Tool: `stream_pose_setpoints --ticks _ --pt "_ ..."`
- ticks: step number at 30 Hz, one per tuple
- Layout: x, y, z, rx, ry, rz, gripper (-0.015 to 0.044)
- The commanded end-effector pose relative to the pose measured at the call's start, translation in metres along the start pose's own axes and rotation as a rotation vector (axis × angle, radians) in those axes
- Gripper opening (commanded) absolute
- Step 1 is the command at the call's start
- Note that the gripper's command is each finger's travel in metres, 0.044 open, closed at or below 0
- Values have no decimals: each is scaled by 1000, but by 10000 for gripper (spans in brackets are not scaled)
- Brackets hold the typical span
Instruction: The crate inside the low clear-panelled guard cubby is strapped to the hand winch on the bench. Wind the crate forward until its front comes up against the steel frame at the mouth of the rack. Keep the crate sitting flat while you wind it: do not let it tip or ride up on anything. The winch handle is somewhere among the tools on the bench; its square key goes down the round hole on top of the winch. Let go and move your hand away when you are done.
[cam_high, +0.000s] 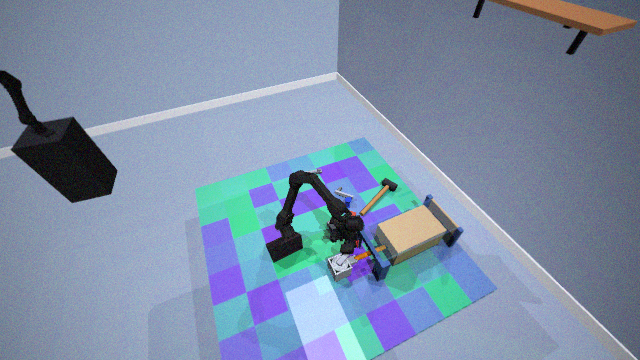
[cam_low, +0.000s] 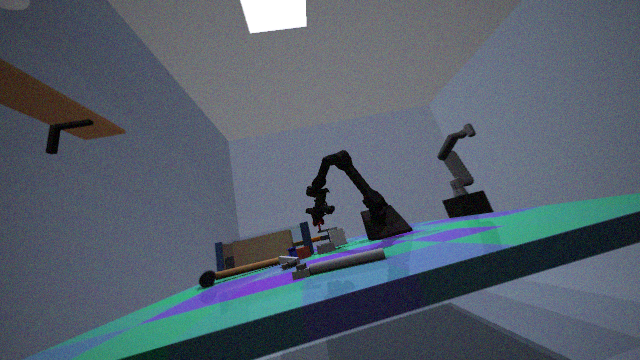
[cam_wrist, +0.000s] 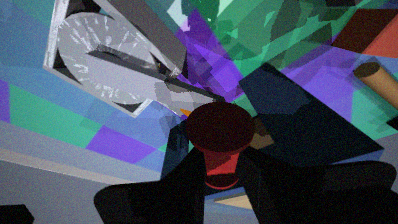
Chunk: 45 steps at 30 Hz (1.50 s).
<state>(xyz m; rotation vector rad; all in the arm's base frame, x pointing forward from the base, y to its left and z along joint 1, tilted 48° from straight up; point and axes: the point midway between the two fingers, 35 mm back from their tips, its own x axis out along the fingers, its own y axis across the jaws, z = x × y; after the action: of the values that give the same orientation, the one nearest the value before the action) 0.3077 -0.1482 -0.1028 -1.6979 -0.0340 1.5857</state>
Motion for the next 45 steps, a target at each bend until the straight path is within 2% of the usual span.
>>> stream_pose_setpoints --ticks 1,45 --pt "-2 -5 15 22 -29 -10 0" --pt "-23 -9 59 24 -32 -10 0"
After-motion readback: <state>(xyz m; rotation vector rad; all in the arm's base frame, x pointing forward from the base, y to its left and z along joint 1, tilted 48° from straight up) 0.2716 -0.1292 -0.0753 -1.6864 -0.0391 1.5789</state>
